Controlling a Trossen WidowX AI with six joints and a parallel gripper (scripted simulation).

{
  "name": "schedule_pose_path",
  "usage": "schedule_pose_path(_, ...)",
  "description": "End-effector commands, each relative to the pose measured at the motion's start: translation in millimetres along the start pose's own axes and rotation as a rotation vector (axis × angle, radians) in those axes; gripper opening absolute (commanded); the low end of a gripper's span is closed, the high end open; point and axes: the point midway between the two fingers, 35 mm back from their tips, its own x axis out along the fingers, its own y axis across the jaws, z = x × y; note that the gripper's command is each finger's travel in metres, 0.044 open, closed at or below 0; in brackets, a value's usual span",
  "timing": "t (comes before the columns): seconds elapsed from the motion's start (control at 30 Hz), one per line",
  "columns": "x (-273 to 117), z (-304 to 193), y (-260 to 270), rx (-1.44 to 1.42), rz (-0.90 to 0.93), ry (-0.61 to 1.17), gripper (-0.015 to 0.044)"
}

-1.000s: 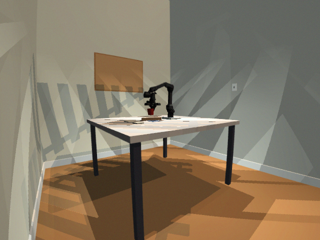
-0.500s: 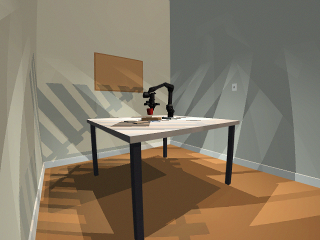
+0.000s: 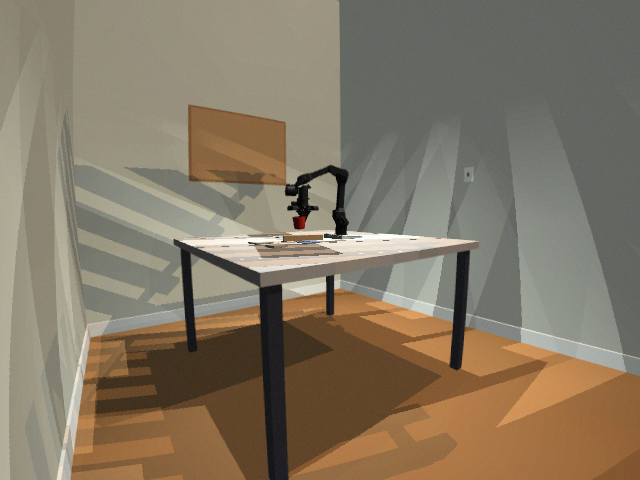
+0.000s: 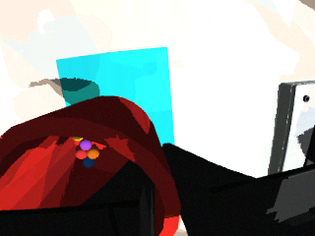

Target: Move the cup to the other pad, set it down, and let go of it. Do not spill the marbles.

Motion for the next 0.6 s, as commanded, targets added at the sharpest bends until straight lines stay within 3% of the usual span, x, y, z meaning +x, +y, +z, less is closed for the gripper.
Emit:
schedule_pose_path(0.0,-0.4,5.1,-3.9,-0.006,-0.001,-0.006,0.0)
schedule_pose_path(0.57,19.1,5.5,-3.1,-0.006,-0.001,-0.006,0.0)
